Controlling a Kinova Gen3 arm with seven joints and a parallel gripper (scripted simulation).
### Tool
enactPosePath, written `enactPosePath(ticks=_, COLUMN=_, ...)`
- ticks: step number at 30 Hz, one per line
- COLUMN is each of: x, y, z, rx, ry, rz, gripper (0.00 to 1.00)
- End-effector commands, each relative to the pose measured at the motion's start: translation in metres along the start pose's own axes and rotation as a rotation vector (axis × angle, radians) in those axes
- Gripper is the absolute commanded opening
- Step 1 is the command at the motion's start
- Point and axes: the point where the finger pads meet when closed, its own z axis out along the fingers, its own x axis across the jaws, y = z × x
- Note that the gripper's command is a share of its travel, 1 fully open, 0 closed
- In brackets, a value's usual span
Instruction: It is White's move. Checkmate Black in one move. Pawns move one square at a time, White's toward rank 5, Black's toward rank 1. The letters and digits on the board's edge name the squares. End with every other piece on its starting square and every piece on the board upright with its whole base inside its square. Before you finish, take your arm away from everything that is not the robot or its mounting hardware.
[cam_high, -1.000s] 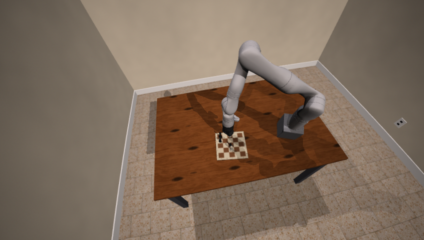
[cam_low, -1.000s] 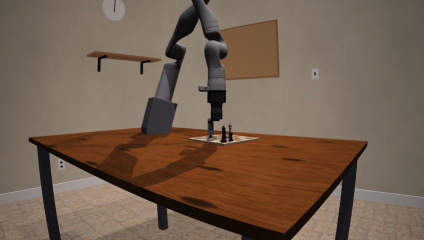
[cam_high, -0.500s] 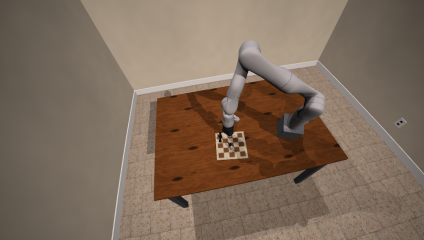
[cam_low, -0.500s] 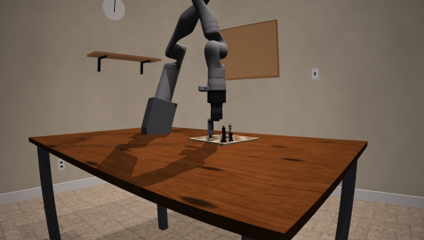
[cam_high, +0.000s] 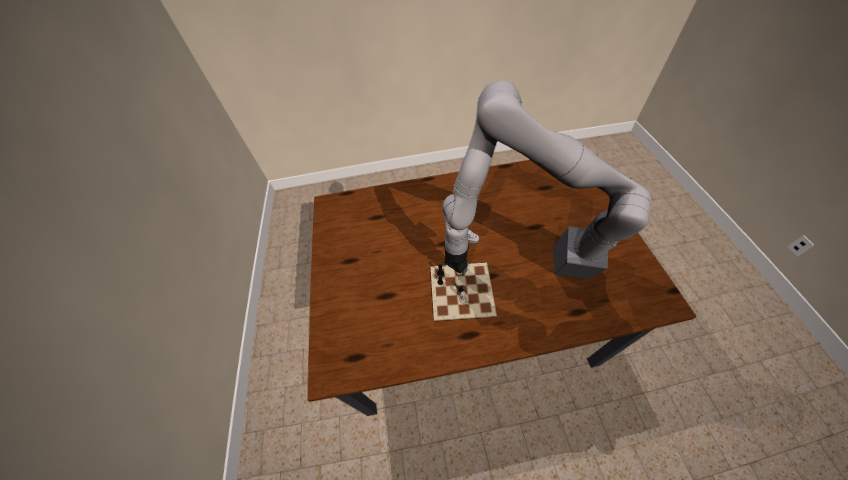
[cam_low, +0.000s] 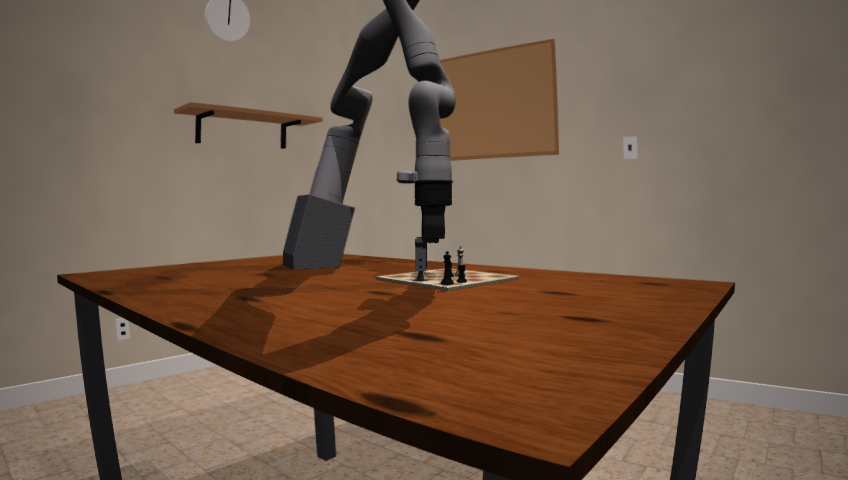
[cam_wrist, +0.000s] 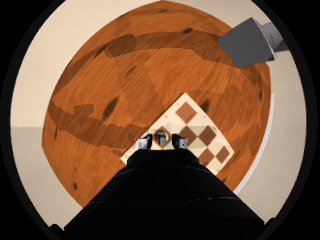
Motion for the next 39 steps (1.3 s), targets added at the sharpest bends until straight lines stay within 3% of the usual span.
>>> enactPosePath(ticks=1, x=-0.001, y=0.0, z=-0.001, rx=-0.001, ry=-0.002, rz=0.0, gripper=0.79)
enactPosePath(ticks=14, x=-0.001, y=0.0, z=-0.013, rx=-0.001, ry=-0.002, rz=0.0, gripper=0.79)
enactPosePath(ticks=28, x=-0.001, y=0.0, z=-0.081, rx=-0.001, ry=-0.002, rz=0.0, gripper=0.79)
enactPosePath(ticks=38, x=-0.001, y=0.0, z=-0.091, rx=-0.001, ry=-0.002, rz=0.0, gripper=0.79)
enactPosePath(ticks=39, x=-0.001, y=0.0, z=-0.091, rx=-0.001, ry=-0.002, rz=0.0, gripper=1.0)
